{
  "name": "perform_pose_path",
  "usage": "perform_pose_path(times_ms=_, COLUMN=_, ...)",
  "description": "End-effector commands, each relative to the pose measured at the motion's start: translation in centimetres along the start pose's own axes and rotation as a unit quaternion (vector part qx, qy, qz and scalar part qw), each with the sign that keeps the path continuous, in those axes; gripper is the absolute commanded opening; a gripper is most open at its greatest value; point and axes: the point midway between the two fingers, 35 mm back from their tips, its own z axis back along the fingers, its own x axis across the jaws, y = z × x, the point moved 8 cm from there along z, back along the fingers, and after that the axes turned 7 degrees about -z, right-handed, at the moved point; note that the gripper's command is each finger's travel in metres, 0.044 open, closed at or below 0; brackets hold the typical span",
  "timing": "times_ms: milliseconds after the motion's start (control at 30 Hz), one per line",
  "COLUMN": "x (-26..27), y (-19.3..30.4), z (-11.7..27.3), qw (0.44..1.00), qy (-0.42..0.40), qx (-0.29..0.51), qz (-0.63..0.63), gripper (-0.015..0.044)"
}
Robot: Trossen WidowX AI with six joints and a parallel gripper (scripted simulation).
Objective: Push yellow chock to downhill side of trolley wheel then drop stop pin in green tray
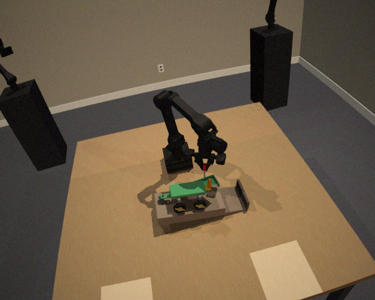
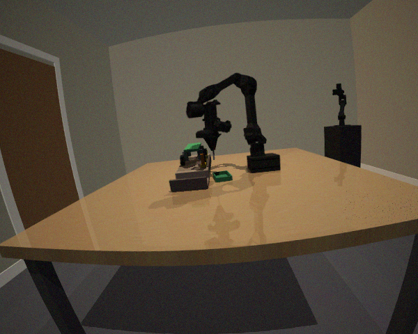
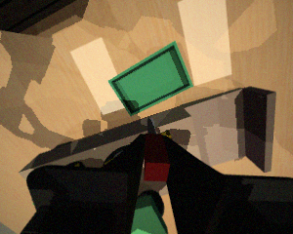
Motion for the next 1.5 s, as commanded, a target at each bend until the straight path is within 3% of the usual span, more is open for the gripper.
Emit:
perform_pose_path(times_ms=0, x=0.1, y=0.1, z=0.0, qw=0.999, qy=0.008, qx=-0.008, qz=0.046, gripper=0.0)
perform_pose_path(times_ms=567, x=0.7, y=1.0, z=0.0, qw=0.957, qy=0.047, qx=-0.032, qz=0.285, gripper=0.0)
perform_pose_path(times_ms=1267, x=2.1, y=-1.6, z=-1.9, qw=0.956, qy=0.048, qx=-0.034, qz=0.287, gripper=0.0)
perform_pose_path(times_ms=1467, x=2.3, y=-1.3, z=-3.4, qw=0.952, qy=0.097, qx=-0.058, qz=0.285, gripper=0.0)
